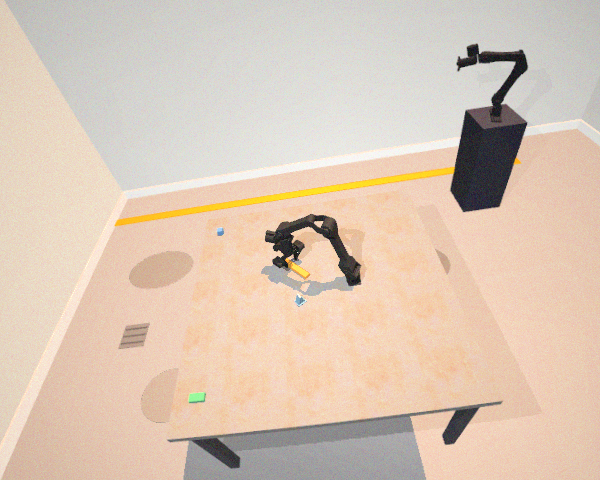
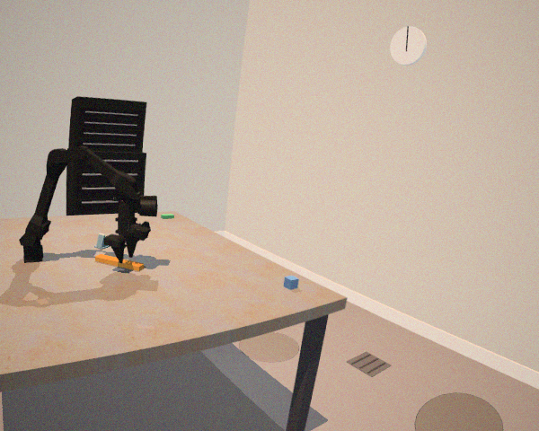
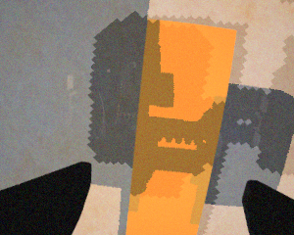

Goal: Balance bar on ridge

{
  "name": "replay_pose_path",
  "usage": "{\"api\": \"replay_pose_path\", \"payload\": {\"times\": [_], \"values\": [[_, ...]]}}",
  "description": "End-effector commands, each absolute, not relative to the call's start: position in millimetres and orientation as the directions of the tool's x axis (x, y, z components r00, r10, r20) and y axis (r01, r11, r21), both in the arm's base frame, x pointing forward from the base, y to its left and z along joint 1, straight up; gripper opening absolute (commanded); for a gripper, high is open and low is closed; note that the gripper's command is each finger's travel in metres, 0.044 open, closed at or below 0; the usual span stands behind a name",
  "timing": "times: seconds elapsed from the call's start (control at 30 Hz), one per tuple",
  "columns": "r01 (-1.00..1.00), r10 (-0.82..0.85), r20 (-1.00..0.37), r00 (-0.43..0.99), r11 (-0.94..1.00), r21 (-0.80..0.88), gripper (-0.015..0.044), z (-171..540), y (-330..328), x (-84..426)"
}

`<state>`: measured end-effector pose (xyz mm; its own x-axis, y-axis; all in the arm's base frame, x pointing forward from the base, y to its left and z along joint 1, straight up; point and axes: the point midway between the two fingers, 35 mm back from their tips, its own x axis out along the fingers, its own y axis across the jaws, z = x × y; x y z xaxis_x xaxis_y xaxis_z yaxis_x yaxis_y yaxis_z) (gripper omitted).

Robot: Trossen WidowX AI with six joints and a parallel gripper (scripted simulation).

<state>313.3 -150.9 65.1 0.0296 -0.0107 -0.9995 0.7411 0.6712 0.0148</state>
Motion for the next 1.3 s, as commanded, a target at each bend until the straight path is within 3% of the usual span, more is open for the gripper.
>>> {"api": "replay_pose_path", "payload": {"times": [0.0, 0.6, 0.8, 1.03, 1.17, 1.27], "values": [[0.744, -0.013, -1.000, 0.027, 0.668, 0.011, 0.0315, 58, -151, 313], [0.744, -0.013, -1.000, 0.027, 0.668, 0.011, 0.0315, 49, -151, 313], [0.741, -0.009, -1.000, 0.026, 0.671, 0.013, 0.0158, 50, -151, 313], [0.741, -0.009, -1.000, 0.026, 0.671, 0.013, 0.0111, 50, -151, 313], [0.741, -0.009, -1.000, 0.026, 0.671, 0.013, 0.0006, 56, -151, 314], [0.742, -0.010, -1.000, 0.026, 0.671, 0.013, 0.0000, 64, -152, 314]]}}
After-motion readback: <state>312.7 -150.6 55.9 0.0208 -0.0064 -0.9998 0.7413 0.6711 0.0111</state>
